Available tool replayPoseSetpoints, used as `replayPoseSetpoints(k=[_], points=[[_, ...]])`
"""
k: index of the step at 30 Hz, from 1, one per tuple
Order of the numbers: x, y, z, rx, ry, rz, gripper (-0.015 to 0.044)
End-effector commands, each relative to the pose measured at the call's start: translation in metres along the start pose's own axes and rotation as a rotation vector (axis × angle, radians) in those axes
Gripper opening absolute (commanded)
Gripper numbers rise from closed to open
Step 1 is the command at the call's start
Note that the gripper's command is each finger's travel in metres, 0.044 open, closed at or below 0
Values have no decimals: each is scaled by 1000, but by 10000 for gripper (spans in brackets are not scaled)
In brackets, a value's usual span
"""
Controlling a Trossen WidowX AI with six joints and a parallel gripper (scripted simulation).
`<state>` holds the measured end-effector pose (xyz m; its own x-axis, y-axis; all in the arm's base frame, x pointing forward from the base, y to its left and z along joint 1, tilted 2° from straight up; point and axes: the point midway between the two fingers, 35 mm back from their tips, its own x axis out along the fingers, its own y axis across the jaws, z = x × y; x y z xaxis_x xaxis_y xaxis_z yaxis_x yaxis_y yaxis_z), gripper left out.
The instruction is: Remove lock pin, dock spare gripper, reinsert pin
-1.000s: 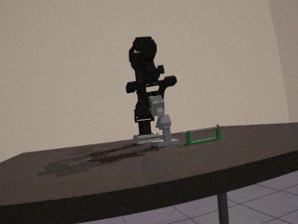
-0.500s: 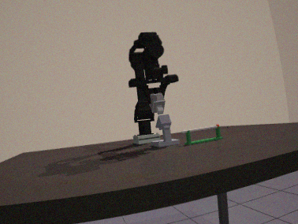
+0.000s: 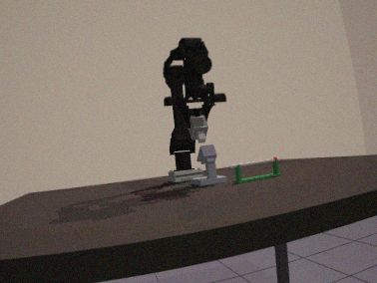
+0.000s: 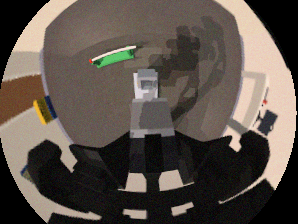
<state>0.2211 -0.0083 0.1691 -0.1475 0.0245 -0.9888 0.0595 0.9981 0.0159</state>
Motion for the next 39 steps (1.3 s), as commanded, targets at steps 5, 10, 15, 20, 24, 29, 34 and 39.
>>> replayPoseSetpoints(k=[5, 10, 15, 20, 24, 29, 34, 39], points=[[5, 1, 8, -5, 5, 13, 0], [8, 1, 12, -5, 5, 13, 0], [14, 1, 16, -5, 5, 14, 0], [18, 1, 21, -5, 3, 14, 0], [22, 1, 24, -5, 3, 14, 0], [26, 1, 28, -5, 2, 14, 0], [31, 1, 32, -5, 1, 14, 0], [35, 1, 37, -5, 1, 14, 0]])
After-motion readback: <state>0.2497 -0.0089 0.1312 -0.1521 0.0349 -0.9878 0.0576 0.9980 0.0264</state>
